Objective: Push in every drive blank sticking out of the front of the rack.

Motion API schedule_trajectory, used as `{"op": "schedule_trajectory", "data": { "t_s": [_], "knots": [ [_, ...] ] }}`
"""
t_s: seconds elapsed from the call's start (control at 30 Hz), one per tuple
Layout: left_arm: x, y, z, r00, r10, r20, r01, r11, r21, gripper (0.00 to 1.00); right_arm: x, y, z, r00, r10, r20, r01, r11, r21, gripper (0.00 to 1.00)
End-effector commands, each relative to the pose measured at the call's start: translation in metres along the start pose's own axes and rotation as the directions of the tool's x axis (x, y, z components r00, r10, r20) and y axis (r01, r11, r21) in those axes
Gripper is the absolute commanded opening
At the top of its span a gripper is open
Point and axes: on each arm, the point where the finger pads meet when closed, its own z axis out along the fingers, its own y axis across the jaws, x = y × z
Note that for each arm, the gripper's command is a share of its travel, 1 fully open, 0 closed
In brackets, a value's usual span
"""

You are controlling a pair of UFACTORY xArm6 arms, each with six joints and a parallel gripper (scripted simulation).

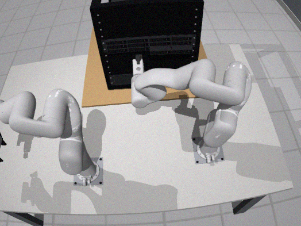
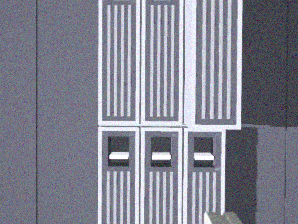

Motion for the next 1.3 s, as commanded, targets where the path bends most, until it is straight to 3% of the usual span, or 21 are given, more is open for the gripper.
{"op": "schedule_trajectory", "data": {
  "t_s": [0.0,0.47,0.87,1.27],
  "knots": [
    [0.001,0.000,-0.002,1.000,0.000,-0.005,0.000,1.000,0.000,1.00,0.001,-0.003,0.000,1.000,0.004,0.000,-0.004,1.000,0.002,0.00],
    [0.001,0.000,-0.002,1.000,0.000,-0.005,0.000,1.000,0.000,1.00,0.045,-0.025,0.000,1.000,0.004,0.000,-0.004,1.000,0.002,0.00],
    [0.001,0.000,-0.002,1.000,0.000,-0.005,0.000,1.000,0.000,1.00,0.100,-0.053,0.000,1.000,0.004,0.000,-0.004,1.000,0.002,0.00],
    [0.001,0.000,-0.002,1.000,0.000,-0.005,0.000,1.000,0.000,1.00,0.109,-0.058,0.000,1.000,0.004,0.000,-0.004,1.000,0.002,0.00]
  ]
}}
